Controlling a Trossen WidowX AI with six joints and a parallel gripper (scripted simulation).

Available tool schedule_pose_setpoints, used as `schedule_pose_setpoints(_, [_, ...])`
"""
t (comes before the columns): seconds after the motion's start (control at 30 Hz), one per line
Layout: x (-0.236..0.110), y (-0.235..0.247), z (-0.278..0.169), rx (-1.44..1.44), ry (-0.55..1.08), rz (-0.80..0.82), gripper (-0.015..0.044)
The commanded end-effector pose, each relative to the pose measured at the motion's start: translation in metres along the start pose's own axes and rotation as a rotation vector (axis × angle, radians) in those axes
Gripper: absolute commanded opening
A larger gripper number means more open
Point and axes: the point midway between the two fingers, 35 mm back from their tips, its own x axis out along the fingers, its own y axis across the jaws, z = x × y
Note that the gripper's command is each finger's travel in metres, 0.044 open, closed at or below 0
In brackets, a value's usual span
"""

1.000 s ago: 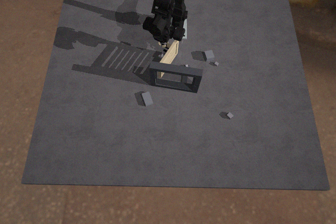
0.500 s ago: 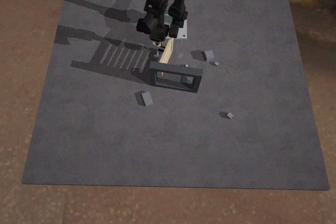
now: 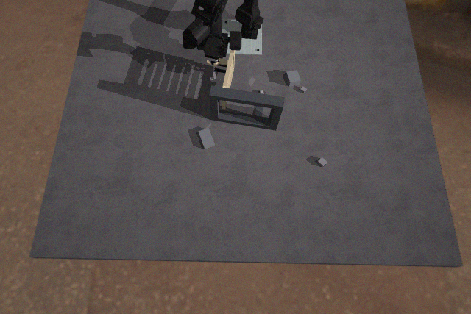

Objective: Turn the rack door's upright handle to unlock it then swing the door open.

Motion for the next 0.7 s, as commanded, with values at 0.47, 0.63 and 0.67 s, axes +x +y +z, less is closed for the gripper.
schedule_pose_setpoints(0.47, [0.0004,-0.0015,0.0004,-0.024,0.004,0.004,0.0156])
schedule_pose_setpoints(0.63, [0.0004,-0.0015,0.0004,-0.024,0.004,0.004,0.0288])
schedule_pose_setpoints(0.67, [0.0004,-0.0015,0.0004,-0.024,0.004,0.004,0.0297])
